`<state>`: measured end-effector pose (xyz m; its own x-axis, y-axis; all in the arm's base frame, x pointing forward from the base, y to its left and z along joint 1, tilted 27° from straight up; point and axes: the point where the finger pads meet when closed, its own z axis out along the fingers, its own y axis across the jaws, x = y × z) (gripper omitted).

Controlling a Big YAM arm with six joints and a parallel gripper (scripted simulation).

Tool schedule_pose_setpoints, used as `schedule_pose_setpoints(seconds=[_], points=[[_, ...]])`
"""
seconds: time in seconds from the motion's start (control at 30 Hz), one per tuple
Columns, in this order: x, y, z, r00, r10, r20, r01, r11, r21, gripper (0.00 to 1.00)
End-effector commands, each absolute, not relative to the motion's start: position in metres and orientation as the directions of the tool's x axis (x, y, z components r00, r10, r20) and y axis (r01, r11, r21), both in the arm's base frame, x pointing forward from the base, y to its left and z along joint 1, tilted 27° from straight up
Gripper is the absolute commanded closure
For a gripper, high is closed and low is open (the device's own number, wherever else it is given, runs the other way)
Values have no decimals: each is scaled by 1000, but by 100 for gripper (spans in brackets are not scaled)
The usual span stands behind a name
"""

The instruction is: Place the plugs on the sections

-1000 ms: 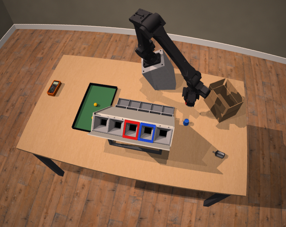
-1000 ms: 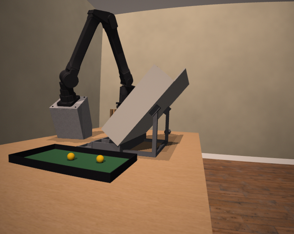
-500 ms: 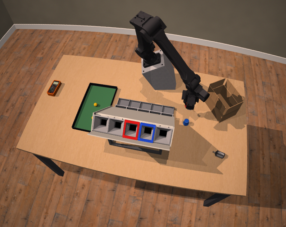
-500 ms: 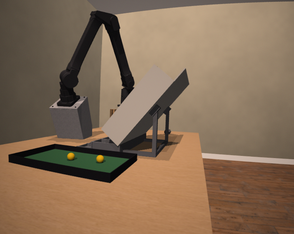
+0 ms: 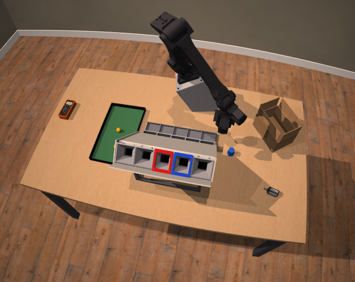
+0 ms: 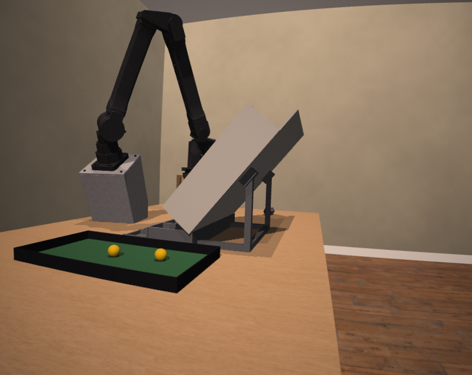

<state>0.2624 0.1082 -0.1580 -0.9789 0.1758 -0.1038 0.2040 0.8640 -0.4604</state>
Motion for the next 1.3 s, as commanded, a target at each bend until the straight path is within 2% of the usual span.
schedule_pose_setpoints(seconds=[0.0, 0.57, 1.27], points=[[269, 94, -140, -981, 152, -119, 189, 882, -431, 100], [249, 7, -97, -981, 152, -118, 189, 881, -434, 100], [251, -3, -88, -983, 133, -126, 175, 885, -432, 100]])
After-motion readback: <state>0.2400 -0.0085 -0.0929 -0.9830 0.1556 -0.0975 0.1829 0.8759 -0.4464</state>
